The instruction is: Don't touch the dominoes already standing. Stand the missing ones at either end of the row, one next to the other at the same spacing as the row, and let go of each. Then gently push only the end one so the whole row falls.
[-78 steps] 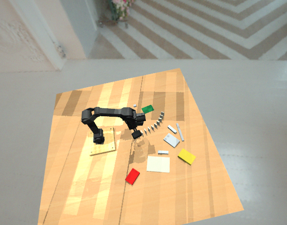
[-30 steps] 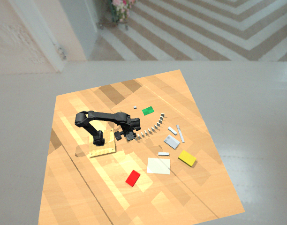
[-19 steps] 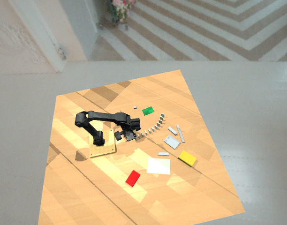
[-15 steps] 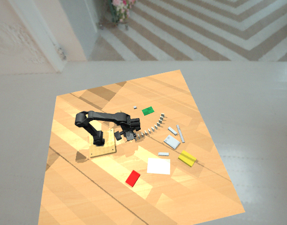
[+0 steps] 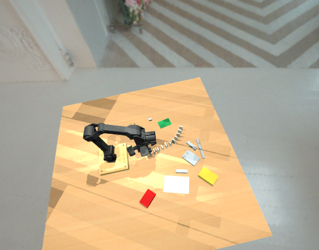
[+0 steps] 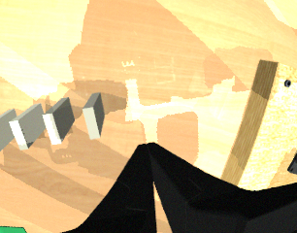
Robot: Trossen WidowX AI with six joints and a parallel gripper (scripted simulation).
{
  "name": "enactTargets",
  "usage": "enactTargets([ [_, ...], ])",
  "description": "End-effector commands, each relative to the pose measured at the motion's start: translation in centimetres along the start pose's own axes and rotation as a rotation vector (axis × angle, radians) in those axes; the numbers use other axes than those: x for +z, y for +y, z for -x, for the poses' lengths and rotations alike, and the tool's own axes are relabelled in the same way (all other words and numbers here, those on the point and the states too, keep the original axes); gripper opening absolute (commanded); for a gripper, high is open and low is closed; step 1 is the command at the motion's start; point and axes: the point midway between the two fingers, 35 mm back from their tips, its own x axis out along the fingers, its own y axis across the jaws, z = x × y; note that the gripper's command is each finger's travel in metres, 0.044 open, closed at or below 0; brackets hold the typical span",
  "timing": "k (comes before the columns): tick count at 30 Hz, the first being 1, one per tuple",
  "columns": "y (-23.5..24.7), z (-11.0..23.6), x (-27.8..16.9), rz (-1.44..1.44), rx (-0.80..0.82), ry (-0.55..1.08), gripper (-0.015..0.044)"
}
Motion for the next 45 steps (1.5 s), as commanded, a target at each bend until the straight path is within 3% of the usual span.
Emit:
enactTargets([
  [1, 0.1, -1.1, 0.1, -0.004, -0.002, 0.000, 0.0000],
  [5, -0.1, -7.1, 0.2, -0.004, -0.002, 0.000, 0.0000],
  [7, -0.3, -8.1, 0.2, -0.004, -0.002, 0.000, 0.0000],
  [36, 2.9, -8.0, 0.1, 0.000, -0.002, 0.002, 0.0000],
  [45, 5.3, -2.4, 0.1, -0.004, 0.003, 0.000, 0.0000],
])
